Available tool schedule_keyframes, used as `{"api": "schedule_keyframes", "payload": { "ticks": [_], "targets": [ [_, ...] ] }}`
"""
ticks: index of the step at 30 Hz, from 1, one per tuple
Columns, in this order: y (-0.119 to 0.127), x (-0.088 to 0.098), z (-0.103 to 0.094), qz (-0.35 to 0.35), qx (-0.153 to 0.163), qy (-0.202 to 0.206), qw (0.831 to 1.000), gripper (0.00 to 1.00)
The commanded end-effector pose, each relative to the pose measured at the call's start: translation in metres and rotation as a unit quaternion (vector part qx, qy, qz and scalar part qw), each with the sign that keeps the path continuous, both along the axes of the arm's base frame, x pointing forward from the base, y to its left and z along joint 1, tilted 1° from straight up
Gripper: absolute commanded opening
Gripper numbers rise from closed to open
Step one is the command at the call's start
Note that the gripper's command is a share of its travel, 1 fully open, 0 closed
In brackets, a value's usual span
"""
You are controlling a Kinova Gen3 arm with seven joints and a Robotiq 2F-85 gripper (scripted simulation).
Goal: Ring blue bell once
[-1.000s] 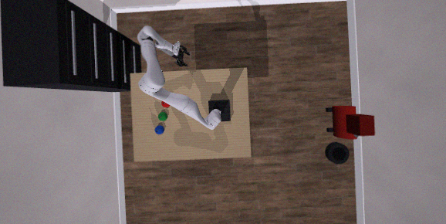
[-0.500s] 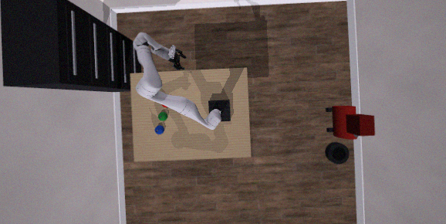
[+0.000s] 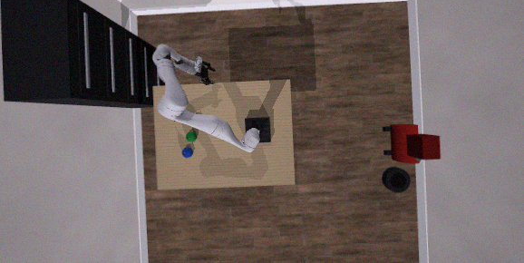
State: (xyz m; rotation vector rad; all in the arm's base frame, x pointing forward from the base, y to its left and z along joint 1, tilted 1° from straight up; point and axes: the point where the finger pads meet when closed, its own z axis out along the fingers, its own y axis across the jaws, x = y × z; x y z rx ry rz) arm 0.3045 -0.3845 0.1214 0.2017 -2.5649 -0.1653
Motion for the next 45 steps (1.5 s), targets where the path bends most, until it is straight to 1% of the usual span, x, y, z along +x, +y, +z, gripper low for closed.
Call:
{"api": "schedule_keyframes", "payload": {
  "ticks": [1, 7, 8, 16, 17, 25, 26, 34, 35, 43, 44, 45],
  "targets": [
    [0.011, 0.011, -0.003, 0.016, 0.003, 0.000, 1.000, 1.00],
    [0.011, 0.011, -0.003, 0.016, 0.003, 0.000, 1.000, 1.00],
    [0.025, 0.025, -0.008, 0.040, 0.008, 0.000, 0.999, 1.00],
    [0.025, 0.025, -0.008, 0.040, 0.008, 0.000, 0.999, 1.00],
    [0.039, 0.039, -0.013, 0.065, 0.012, 0.000, 0.998, 1.00],
    [0.039, 0.039, -0.013, 0.065, 0.012, 0.000, 0.998, 1.00],
    [0.054, 0.052, -0.018, 0.089, 0.016, -0.001, 0.996, 1.00],
    [0.054, 0.052, -0.018, 0.089, 0.016, -0.001, 0.996, 1.00],
    [0.069, 0.064, -0.023, 0.113, 0.020, -0.002, 0.993, 1.00],
    [0.069, 0.064, -0.023, 0.113, 0.020, -0.002, 0.993, 1.00],
    [0.084, 0.076, -0.027, 0.137, 0.023, -0.004, 0.990, 1.00],
    [0.084, 0.076, -0.027, 0.137, 0.023, -0.004, 0.990, 1.00]
  ]
}}
